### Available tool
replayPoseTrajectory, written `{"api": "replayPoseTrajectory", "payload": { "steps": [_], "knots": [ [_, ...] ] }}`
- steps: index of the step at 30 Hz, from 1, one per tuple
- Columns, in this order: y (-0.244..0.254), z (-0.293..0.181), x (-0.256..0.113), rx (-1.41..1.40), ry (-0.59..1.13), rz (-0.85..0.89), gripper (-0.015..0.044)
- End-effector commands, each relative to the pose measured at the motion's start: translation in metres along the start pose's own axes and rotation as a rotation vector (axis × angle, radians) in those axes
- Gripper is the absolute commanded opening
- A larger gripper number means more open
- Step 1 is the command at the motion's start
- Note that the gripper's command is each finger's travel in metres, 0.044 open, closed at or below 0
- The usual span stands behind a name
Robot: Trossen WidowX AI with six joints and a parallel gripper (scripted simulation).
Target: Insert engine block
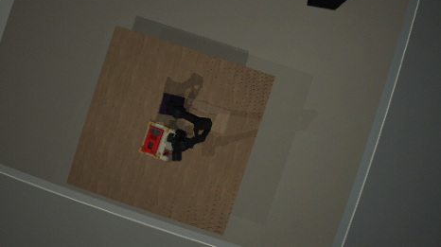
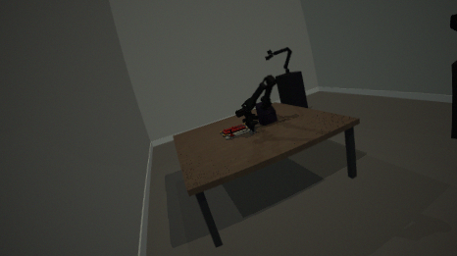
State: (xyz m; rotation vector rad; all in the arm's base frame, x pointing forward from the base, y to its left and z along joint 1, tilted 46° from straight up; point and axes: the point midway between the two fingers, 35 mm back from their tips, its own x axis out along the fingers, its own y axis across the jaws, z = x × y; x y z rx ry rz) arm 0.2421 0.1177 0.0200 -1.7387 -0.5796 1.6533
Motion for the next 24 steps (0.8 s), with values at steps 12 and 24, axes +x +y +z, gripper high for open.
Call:
{"api": "replayPoseTrajectory", "payload": {
  "steps": [12,24],
  "knots": [
    [0.002,-0.003,-0.009,0.485,0.004,0.008,0.0000],
    [0.003,-0.005,-0.017,0.901,0.008,0.011,0.0000]
  ]
}}
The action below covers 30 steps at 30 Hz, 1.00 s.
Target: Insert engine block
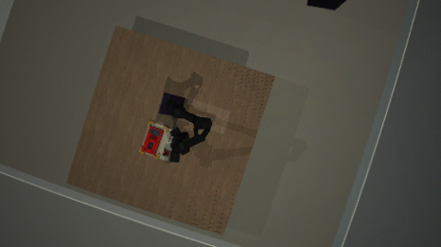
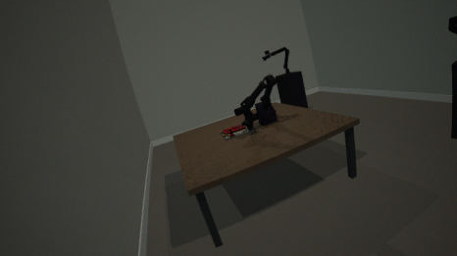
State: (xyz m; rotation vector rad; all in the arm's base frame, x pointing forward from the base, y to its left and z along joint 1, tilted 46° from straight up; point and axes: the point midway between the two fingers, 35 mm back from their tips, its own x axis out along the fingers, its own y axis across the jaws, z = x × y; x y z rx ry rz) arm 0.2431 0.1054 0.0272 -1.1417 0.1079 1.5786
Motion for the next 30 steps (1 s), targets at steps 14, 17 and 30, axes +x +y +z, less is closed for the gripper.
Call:
{"api": "replayPoseTrajectory", "payload": {
  "steps": [14,17,30],
  "knots": [
    [-0.001,-0.004,-0.012,0.585,0.010,-0.002,0.0000],
    [-0.001,-0.004,-0.014,0.690,0.011,-0.002,0.0000],
    [-0.001,-0.005,-0.023,1.141,0.014,-0.004,0.0000]
  ]
}}
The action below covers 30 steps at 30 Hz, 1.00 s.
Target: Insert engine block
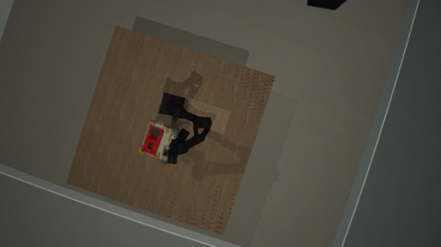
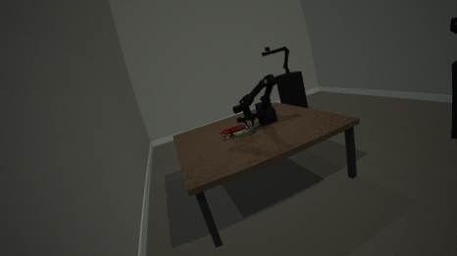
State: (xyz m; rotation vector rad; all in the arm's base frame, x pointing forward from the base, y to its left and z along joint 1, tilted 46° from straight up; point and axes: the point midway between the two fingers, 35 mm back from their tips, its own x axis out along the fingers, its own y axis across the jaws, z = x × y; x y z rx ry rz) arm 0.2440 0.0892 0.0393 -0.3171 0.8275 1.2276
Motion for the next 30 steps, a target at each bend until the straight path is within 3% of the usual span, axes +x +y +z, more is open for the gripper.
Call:
{"api": "replayPoseTrajectory", "payload": {
  "steps": [1,30],
  "knots": [
    [-0.002,0.000,-0.004,0.134,0.003,-0.007,0.0000],
    [-0.003,-0.001,-0.024,1.141,0.002,-0.010,0.0000]
  ]
}}
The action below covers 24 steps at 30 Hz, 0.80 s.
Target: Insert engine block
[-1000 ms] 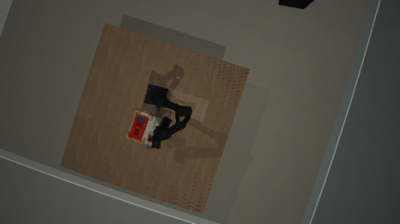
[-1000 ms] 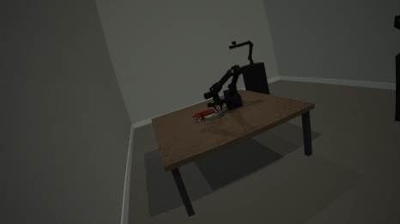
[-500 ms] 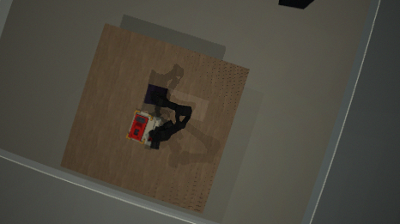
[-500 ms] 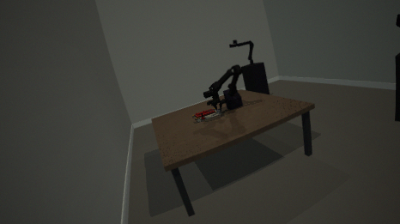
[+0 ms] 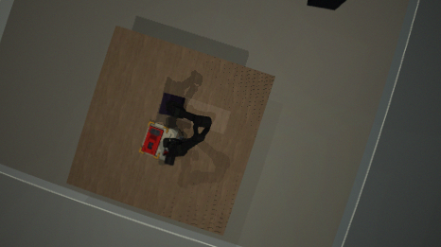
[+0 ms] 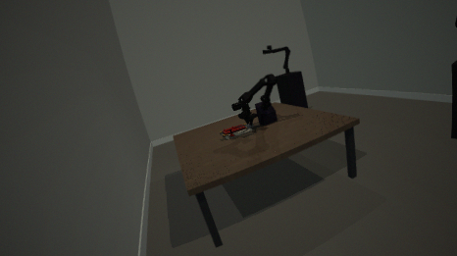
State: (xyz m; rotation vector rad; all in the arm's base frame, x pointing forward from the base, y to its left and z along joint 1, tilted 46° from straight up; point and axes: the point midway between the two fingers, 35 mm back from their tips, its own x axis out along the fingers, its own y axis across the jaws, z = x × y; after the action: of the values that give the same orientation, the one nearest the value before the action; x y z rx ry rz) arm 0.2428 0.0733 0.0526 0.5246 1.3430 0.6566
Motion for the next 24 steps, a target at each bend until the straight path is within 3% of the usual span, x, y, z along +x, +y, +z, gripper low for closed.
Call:
{"api": "replayPoseTrajectory", "payload": {
  "steps": [1,24],
  "knots": [
    [-0.001,0.001,-0.004,0.134,-0.004,-0.005,0.0000],
    [-0.001,0.000,-0.020,0.933,-0.005,-0.003,0.0000]
  ]
}}
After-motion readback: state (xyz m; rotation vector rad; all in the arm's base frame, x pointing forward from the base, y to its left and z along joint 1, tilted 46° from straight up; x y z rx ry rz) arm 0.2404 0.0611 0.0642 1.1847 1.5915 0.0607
